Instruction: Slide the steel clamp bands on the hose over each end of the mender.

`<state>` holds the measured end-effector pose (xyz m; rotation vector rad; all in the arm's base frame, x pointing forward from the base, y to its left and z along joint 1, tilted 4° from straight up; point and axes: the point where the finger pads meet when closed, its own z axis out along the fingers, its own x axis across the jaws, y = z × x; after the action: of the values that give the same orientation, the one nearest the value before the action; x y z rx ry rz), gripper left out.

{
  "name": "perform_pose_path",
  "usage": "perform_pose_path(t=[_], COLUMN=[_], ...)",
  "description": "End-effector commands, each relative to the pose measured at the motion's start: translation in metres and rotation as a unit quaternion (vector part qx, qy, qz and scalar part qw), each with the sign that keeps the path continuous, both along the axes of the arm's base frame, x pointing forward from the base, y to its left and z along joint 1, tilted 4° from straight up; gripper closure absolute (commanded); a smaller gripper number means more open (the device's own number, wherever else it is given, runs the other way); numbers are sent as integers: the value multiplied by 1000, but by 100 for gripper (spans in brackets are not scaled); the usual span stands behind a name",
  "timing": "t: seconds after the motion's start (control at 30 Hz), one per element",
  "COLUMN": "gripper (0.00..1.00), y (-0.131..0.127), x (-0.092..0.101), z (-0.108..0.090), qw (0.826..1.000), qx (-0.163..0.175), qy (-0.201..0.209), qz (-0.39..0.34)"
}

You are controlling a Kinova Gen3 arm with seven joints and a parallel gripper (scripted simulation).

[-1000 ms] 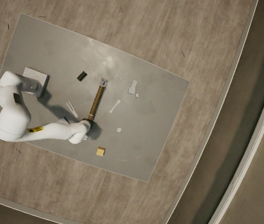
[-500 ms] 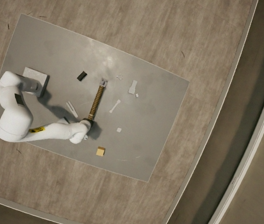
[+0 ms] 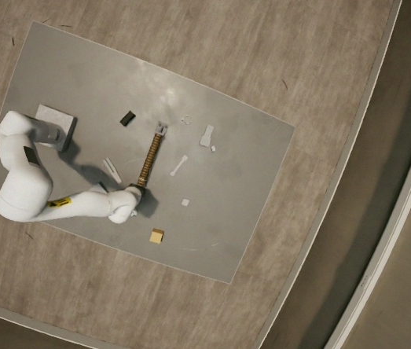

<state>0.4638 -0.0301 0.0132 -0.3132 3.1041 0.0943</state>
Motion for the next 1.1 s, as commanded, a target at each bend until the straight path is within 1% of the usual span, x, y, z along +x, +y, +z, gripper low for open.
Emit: perform_pose_path(t=[0.0, 0.53, 0.67, 0.83, 0.9, 1.0, 1.07], gripper=[0, 0, 0, 0, 0, 0, 0], y=[0, 0, -1, -3, -3, -4, -5], x=[0, 0, 1, 1, 1, 1, 0], z=[-1, 2, 17, 46, 46, 61, 67], qw=[1000, 1000, 1000, 1000, 1000, 1000, 1000], qx=[-1, -1, -2, -2, -2, -2, -2], qy=[2, 1, -2, -2, -2, -2, -2], qz=[-2, -2, -2, -2, -2, -2, -2])
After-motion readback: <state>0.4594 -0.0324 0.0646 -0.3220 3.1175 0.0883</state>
